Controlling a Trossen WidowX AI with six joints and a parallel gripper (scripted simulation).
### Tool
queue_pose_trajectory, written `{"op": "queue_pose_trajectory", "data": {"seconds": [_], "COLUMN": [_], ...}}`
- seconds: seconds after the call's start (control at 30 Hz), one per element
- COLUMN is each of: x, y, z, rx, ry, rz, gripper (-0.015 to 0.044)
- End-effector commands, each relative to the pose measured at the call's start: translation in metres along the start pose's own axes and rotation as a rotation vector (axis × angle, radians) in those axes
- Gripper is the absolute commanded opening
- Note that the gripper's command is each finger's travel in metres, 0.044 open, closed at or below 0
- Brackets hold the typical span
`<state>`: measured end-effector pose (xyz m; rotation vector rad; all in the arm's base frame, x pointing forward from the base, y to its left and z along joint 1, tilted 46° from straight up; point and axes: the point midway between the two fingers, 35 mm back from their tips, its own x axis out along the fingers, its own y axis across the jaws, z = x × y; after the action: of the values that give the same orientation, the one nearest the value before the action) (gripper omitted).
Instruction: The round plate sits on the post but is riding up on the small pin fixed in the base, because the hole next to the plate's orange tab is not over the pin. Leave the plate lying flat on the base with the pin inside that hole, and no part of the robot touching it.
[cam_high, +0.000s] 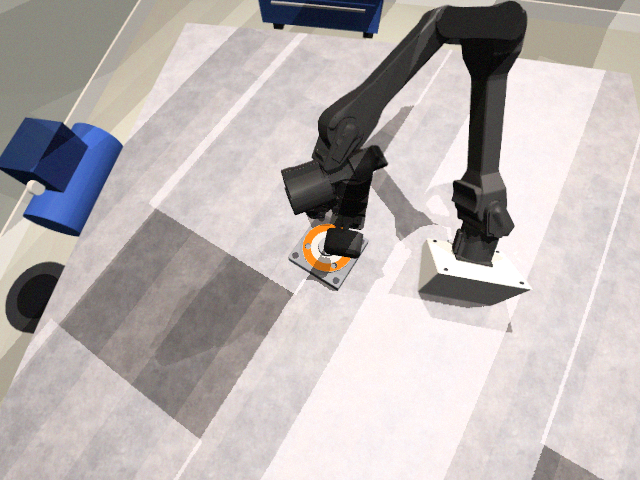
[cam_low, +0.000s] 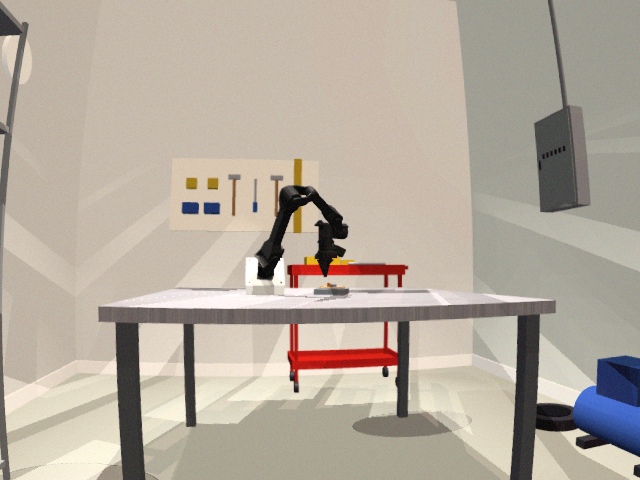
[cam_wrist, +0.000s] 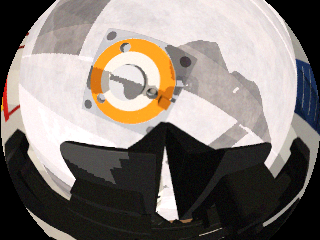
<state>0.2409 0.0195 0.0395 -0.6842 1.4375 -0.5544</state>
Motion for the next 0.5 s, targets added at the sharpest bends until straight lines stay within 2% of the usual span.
{"op": "queue_pose_trajectory", "data": {"seconds": [0.0, 0.47], "x": [-0.0159, -0.0093], "y": [-0.0001, 0.0002], "z": [-0.0002, 0.0004], "rx": [0.006, 0.0], "ry": [-0.005, -0.007], "rz": [0.006, 0.002], "gripper": [0.0, 0.0]}}
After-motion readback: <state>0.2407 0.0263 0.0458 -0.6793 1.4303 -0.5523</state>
